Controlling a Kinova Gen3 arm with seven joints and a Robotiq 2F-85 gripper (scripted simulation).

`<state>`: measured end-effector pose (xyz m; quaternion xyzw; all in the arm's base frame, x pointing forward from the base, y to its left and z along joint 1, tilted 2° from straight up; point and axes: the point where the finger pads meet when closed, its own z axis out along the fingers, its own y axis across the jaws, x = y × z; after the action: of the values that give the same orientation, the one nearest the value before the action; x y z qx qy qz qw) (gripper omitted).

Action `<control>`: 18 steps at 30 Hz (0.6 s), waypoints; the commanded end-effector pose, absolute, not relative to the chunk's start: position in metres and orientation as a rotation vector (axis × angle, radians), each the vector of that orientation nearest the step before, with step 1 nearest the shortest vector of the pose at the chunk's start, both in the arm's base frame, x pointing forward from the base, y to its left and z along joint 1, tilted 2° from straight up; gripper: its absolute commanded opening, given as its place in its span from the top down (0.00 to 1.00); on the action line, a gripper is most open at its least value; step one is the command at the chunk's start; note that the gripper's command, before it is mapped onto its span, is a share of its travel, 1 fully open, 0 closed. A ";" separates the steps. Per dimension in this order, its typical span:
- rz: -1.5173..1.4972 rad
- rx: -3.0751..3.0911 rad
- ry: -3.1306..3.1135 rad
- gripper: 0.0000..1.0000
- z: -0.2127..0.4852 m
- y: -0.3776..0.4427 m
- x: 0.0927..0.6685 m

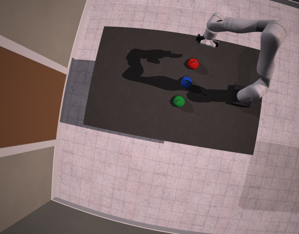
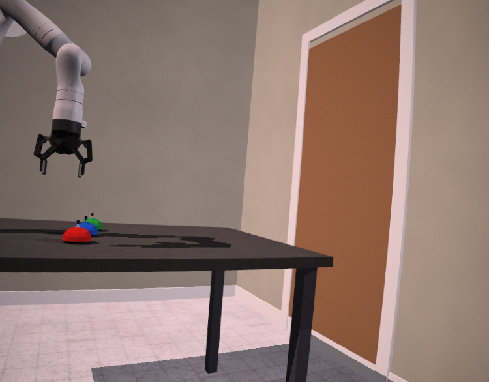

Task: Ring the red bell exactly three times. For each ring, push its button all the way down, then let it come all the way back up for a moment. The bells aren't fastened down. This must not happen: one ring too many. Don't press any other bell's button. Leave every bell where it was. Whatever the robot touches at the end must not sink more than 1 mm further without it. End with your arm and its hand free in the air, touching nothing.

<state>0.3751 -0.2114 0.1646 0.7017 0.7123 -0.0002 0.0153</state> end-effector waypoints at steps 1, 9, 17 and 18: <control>-0.001 2.179 2.220 0.00 0.164 -0.210 0.376; 0.000 2.187 2.212 0.00 0.161 -0.203 0.380; 0.001 2.195 2.205 0.00 0.157 -0.195 0.385; 0.001 2.195 2.205 0.00 0.157 -0.195 0.385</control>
<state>0.3842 -0.1953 0.1567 0.7058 0.7083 0.0002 0.0146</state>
